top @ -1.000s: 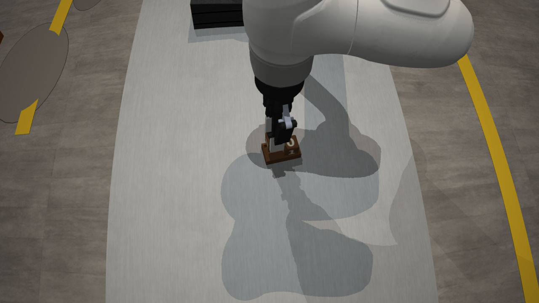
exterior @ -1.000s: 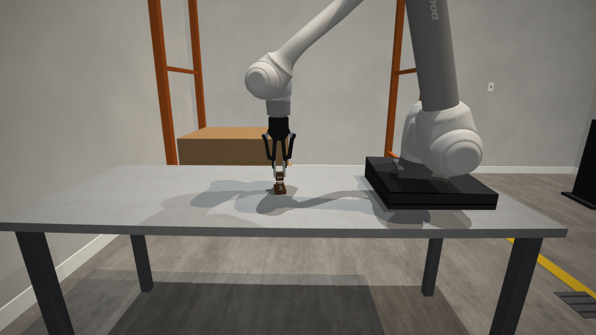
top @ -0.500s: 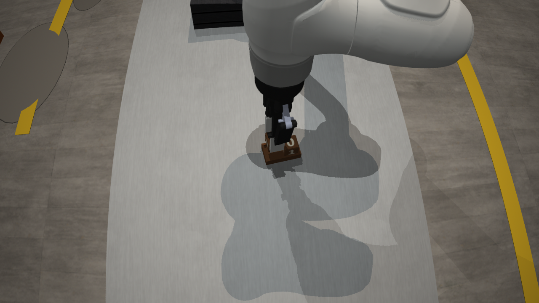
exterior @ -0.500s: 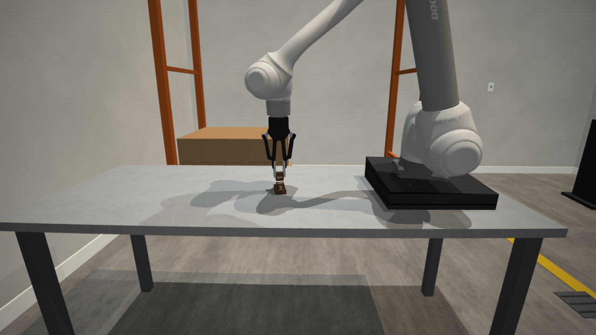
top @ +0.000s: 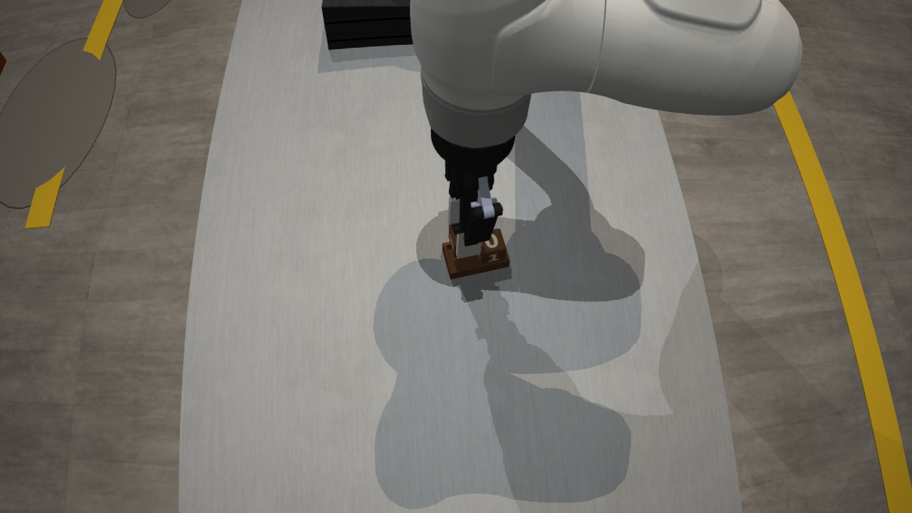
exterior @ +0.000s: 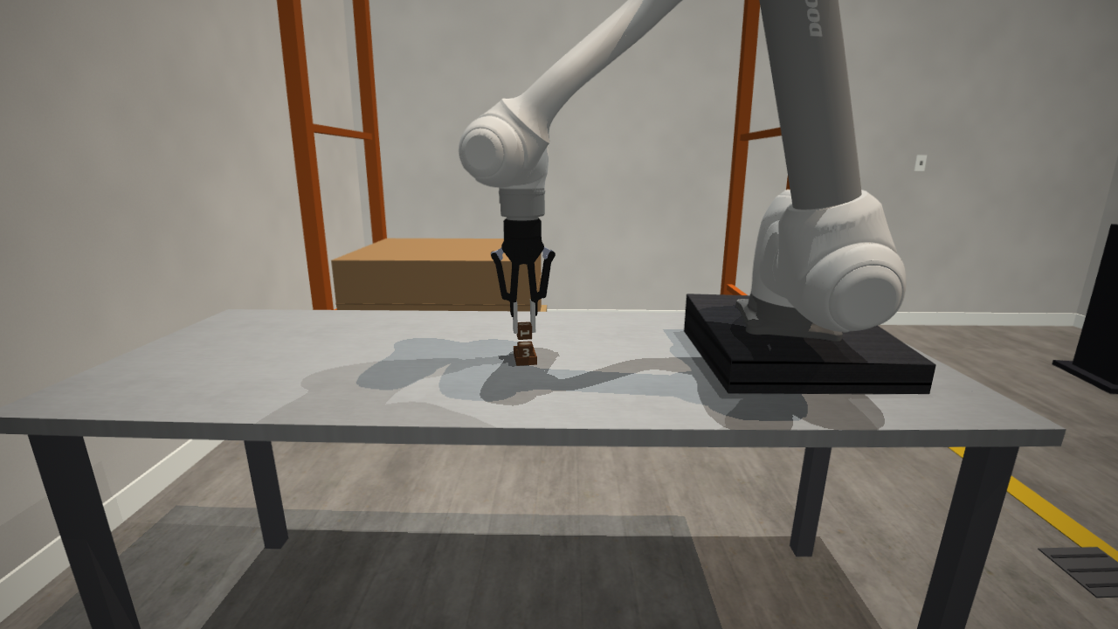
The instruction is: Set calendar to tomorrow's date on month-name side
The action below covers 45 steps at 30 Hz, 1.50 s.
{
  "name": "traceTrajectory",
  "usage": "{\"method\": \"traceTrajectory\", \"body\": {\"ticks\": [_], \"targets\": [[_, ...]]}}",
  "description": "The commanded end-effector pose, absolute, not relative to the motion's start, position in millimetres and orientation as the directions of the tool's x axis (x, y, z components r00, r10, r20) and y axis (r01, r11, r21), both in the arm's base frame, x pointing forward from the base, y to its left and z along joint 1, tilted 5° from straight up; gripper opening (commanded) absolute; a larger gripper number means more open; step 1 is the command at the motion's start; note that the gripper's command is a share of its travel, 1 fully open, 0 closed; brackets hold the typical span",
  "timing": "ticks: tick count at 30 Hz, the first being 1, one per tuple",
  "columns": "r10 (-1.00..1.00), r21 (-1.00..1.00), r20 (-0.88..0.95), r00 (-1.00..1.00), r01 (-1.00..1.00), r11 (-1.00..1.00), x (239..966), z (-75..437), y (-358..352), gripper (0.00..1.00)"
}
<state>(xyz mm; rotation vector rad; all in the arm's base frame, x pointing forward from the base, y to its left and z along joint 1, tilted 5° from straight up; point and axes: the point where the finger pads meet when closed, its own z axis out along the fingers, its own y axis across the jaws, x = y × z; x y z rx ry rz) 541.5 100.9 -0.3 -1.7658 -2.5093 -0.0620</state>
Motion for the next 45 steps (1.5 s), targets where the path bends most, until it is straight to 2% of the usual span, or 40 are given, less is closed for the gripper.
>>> {"method": "traceTrajectory", "body": {"ticks": [1,45], "targets": [[0.937,-0.006,0.083,-0.339,0.940,0.341,539.8,-1.5,103.3,0.16],[0.937,-0.006,0.083,-0.339,0.940,0.341,539.1,-22.7,104.9,0.16]]}}
